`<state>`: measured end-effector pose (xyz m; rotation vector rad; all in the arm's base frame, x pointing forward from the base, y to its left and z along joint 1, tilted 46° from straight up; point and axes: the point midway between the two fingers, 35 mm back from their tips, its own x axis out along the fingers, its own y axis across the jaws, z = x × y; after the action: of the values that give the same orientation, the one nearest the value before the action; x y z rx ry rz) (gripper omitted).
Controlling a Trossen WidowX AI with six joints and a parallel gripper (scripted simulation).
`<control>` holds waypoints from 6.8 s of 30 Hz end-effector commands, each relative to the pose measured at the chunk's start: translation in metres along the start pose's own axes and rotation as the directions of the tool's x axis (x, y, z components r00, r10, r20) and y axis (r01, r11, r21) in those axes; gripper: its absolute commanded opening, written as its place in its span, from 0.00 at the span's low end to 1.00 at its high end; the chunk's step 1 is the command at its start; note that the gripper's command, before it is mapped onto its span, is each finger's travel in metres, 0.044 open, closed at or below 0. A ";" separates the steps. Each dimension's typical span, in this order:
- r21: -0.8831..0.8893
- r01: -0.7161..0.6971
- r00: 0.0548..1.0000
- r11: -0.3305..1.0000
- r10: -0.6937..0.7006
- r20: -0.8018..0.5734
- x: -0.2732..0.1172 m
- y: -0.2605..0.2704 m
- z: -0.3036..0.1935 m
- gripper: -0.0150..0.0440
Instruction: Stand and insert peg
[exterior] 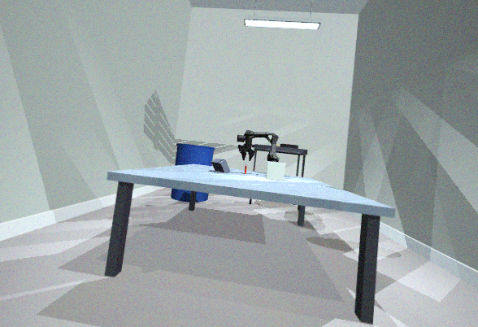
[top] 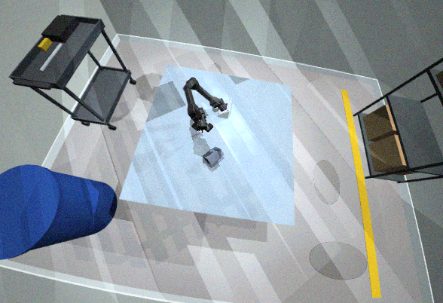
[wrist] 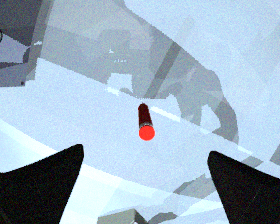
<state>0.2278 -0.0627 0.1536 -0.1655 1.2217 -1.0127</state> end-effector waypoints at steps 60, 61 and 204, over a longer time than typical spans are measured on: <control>0.999 -0.002 1.000 -0.051 -0.002 0.002 0.010 -0.001 0.000 1.00; 0.997 -0.002 1.000 -0.077 -0.002 0.002 0.011 -0.001 0.000 1.00; 0.749 0.202 0.973 -0.631 0.214 -0.083 0.005 0.025 0.006 0.25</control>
<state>0.2447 -0.0543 0.1397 1.6974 -0.2927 -1.8220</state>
